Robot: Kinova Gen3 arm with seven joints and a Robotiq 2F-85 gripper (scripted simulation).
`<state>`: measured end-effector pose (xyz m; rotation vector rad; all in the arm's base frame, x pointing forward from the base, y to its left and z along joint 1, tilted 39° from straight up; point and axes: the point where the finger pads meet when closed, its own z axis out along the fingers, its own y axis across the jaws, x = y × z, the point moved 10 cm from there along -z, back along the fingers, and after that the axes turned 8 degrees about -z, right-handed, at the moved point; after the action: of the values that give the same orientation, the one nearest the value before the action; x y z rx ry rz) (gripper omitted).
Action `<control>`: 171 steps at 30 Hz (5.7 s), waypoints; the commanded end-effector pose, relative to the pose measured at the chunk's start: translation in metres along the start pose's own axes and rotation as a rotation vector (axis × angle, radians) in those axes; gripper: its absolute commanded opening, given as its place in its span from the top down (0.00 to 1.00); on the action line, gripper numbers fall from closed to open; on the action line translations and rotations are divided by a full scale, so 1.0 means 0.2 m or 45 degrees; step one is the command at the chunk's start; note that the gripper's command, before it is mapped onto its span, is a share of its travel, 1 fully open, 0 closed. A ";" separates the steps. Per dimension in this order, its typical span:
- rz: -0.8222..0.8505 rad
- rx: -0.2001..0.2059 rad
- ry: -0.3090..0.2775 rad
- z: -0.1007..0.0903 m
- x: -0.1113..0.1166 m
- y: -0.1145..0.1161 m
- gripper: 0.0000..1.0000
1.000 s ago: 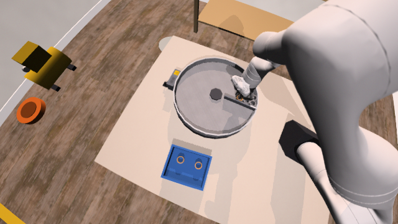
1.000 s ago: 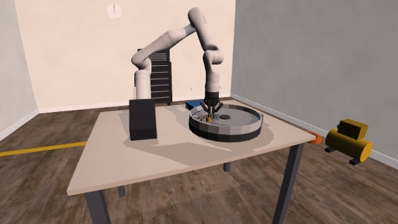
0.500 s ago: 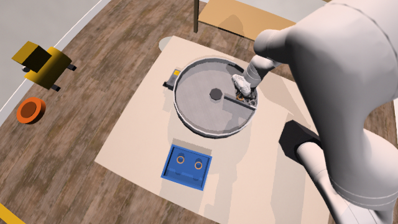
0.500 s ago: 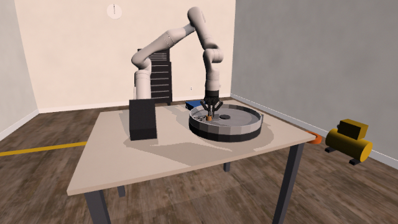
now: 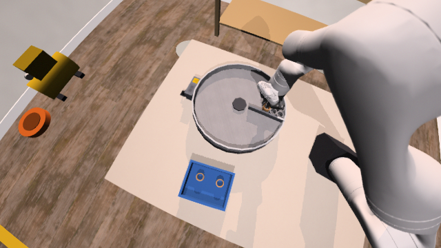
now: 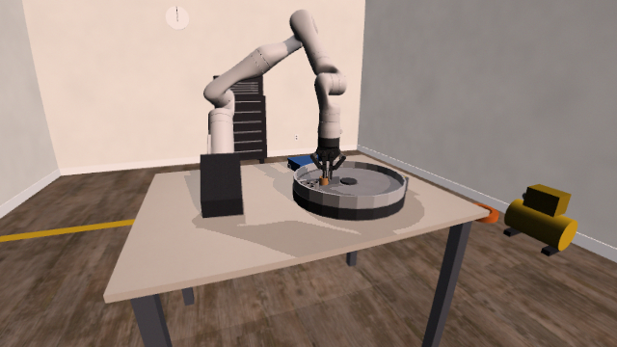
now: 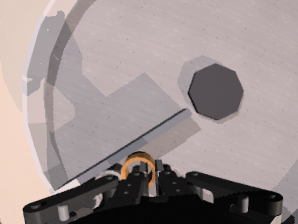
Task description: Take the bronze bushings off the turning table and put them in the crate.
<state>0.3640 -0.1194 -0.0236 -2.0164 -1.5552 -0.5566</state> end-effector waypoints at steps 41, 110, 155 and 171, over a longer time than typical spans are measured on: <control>0.000 -0.002 -0.001 -0.10 0.00 0.00 1.00; 0.001 -0.002 0.000 -0.29 0.51 -0.08 1.00; 0.004 0.000 0.000 -0.28 1.13 -0.17 1.00; 0.005 0.001 0.001 -0.28 1.41 -0.21 1.00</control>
<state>0.3934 0.0649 0.1980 -2.0172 -1.5479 -0.5512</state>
